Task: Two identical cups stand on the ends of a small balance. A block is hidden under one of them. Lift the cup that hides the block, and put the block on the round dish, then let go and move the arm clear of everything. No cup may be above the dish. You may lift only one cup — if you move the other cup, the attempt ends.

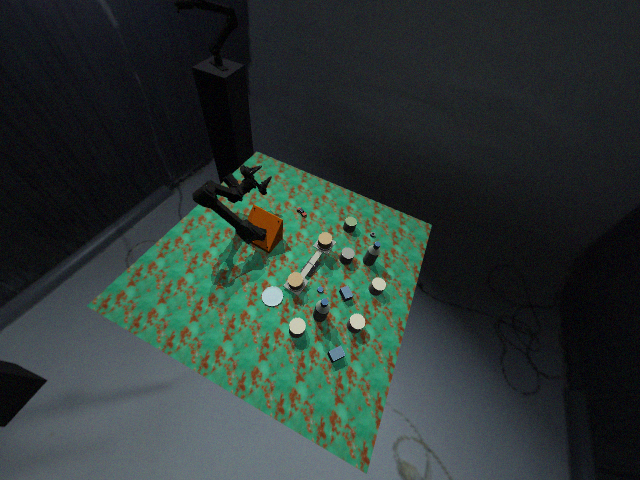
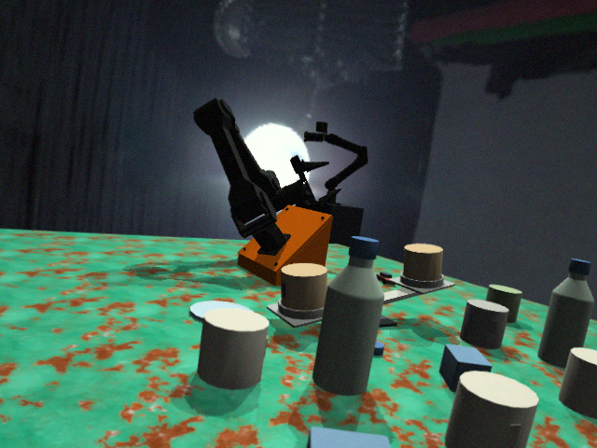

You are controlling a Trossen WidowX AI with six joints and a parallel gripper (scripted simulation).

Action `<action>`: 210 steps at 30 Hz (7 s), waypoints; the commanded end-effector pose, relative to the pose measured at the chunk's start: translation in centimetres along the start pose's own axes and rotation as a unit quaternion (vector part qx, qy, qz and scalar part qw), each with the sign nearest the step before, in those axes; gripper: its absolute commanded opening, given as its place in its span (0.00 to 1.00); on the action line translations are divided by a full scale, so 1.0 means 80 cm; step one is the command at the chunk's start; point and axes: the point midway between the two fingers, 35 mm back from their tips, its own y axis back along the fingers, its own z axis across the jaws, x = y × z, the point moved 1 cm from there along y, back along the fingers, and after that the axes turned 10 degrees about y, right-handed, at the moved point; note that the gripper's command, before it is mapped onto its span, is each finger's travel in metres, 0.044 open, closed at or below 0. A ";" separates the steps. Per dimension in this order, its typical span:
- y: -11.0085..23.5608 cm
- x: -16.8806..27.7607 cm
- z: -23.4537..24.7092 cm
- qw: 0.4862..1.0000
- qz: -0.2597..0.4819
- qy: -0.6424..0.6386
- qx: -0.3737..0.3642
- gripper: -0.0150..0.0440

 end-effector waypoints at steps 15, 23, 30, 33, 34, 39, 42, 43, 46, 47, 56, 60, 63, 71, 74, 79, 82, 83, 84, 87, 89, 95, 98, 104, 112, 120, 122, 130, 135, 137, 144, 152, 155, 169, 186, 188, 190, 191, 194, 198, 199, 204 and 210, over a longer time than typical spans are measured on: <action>-0.061 0.031 0.000 0.990 0.025 -0.103 -0.095 1.00; -0.095 0.067 0.013 0.969 0.072 -0.180 -0.150 1.00; -0.119 0.106 0.027 0.943 0.120 -0.242 -0.194 1.00; -0.128 0.119 0.035 0.927 0.136 -0.278 -0.213 1.00; -0.130 0.124 0.037 0.921 0.142 -0.289 -0.219 1.00; -0.141 0.146 0.049 0.895 0.174 -0.332 -0.242 1.00; -0.146 0.162 0.057 0.877 0.199 -0.356 -0.254 1.00; -0.147 0.168 0.060 0.870 0.209 -0.365 -0.259 1.00; -0.151 0.186 0.068 0.847 0.238 -0.391 -0.271 1.00; -0.152 0.192 0.071 0.839 0.248 -0.399 -0.274 1.00; -0.154 0.250 0.098 0.759 0.342 -0.467 -0.298 1.00; -0.151 0.276 0.109 0.719 0.386 -0.493 -0.303 1.00; -0.146 0.295 0.117 0.687 0.419 -0.510 -0.305 1.00; -0.128 0.348 0.137 0.596 0.508 -0.545 -0.299 1.00; -0.119 0.367 0.143 0.560 0.542 -0.555 -0.292 1.00; -0.100 0.399 0.153 0.498 0.596 -0.565 -0.277 1.00; -0.087 0.417 0.157 0.461 0.628 -0.568 -0.266 1.00; -0.083 0.424 0.159 0.448 0.639 -0.568 -0.261 1.00; -0.078 0.430 0.160 0.435 0.649 -0.568 -0.257 1.00; -0.064 0.446 0.163 0.400 0.678 -0.567 -0.242 1.00; -0.061 0.450 0.164 0.391 0.685 -0.567 -0.239 1.00; -0.061 0.455 0.167 0.396 0.685 -0.554 -0.260 1.00; -0.060 0.465 0.175 0.404 0.682 -0.528 -0.304 1.00; -0.057 0.486 0.191 0.416 0.667 -0.480 -0.391 1.00; -0.048 0.514 0.214 0.421 0.625 -0.421 -0.505 1.00; -0.034 0.543 0.238 0.419 0.558 -0.371 -0.612 1.00; -0.029 0.550 0.244 0.418 0.539 -0.360 -0.637 1.00; -0.007 0.580 0.268 0.411 0.444 -0.322 -0.728 1.00; 0.010 0.598 0.283 0.407 0.377 -0.303 -0.775 1.00; 0.018 0.605 0.288 0.405 0.349 -0.297 -0.791 1.00; 0.047 0.629 0.307 0.402 0.244 -0.279 -0.837 1.00; 0.058 0.637 0.314 0.402 0.207 -0.274 -0.849 1.00; 0.061 0.636 0.317 0.402 0.207 -0.274 -0.849 1.00; 0.076 0.627 0.343 0.402 0.207 -0.274 -0.849 1.00; 0.094 0.617 0.370 0.402 0.208 -0.274 -0.849 1.00; 0.097 0.616 0.373 0.402 0.208 -0.274 -0.849 1.00; 0.099 0.615 0.376 0.402 0.208 -0.274 -0.849 1.00; 0.100 0.614 0.378 0.402 0.208 -0.273 -0.849 1.00; 0.104 0.612 0.382 0.402 0.208 -0.273 -0.849 1.00; 0.108 0.610 0.388 0.402 0.208 -0.273 -0.849 1.00; 0.109 0.609 0.388 0.402 0.208 -0.273 -0.849 1.00; 0.109 0.609 0.389 0.402 0.208 -0.273 -0.849 0.86; 0.109 0.609 0.389 0.402 0.208 -0.273 -0.849 0.79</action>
